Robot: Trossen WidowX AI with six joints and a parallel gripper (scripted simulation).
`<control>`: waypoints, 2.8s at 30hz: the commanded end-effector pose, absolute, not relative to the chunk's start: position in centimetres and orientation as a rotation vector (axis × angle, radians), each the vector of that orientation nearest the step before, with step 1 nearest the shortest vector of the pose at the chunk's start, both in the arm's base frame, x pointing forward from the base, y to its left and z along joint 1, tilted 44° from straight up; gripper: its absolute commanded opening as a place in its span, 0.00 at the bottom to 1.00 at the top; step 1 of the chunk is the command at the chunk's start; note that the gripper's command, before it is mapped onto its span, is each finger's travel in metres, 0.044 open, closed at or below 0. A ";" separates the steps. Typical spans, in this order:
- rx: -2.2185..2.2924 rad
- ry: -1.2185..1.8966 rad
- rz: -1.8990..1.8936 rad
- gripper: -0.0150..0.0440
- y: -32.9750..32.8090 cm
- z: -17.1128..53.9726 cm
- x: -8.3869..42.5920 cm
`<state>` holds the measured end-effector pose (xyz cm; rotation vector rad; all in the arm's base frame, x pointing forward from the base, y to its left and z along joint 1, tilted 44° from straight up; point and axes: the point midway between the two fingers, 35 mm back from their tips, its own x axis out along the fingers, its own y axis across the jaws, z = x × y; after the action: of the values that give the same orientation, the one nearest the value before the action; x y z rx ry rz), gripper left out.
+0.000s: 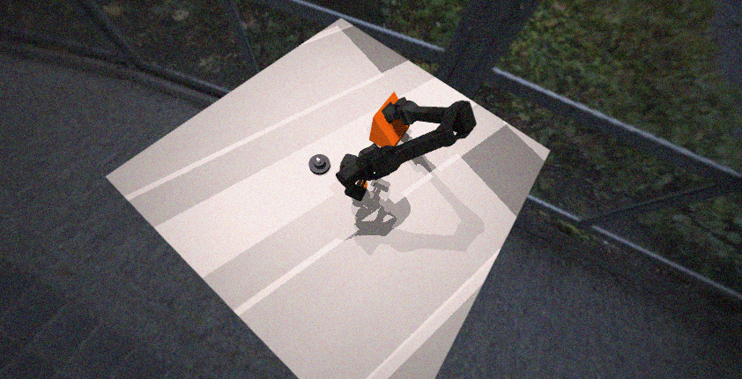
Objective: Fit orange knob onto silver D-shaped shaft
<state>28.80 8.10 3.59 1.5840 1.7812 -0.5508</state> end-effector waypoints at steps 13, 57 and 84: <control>1.586 1.780 -0.557 1.00 9.7 1.7 28.9; 1.589 1.783 -0.554 0.51 12.9 -1.5 28.5; 1.580 1.772 -0.566 0.25 8.0 2.9 29.7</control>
<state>29.38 8.84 2.02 1.5795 1.7880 -0.5720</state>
